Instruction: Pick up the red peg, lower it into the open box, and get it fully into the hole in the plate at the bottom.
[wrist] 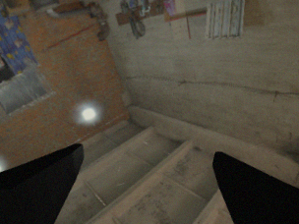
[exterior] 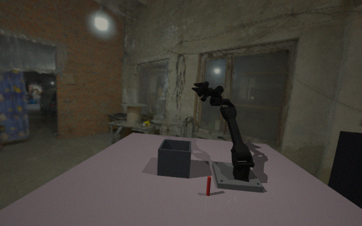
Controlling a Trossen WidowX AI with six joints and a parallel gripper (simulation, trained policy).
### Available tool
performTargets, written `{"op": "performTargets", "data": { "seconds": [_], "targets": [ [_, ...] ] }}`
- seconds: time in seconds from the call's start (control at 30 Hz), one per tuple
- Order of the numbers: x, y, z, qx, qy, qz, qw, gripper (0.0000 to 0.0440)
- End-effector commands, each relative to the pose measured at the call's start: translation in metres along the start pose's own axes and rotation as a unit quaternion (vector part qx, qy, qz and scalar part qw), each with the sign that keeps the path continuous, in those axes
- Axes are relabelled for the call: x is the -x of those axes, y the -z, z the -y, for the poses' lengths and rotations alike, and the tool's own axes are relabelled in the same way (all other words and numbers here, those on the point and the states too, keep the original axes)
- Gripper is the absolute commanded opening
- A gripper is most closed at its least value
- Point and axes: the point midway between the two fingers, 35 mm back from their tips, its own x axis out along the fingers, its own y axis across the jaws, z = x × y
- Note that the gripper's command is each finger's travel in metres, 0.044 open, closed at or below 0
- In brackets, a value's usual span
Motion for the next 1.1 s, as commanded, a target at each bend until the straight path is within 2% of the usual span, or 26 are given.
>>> {"op": "performTargets", "data": {
  "seconds": [0.0,0.03,0.27,0.53,0.8,1.07],
  "targets": [
    [0.0,0.0,-0.003,-0.007,-0.003,-0.005,1.0,0.0426],
    [-0.001,0.0,-0.006,-0.018,-0.005,-0.008,1.0,0.044],
    [-0.023,-0.006,-0.018,-0.135,-0.009,-0.029,0.99,0.044],
    [-0.053,-0.009,-0.017,-0.269,-0.007,-0.049,0.962,0.044],
    [-0.079,-0.018,-0.017,-0.399,-0.011,-0.063,0.915,0.044],
    [-0.104,-0.032,-0.016,-0.521,-0.021,-0.072,0.85,0.044]
  ]
}}
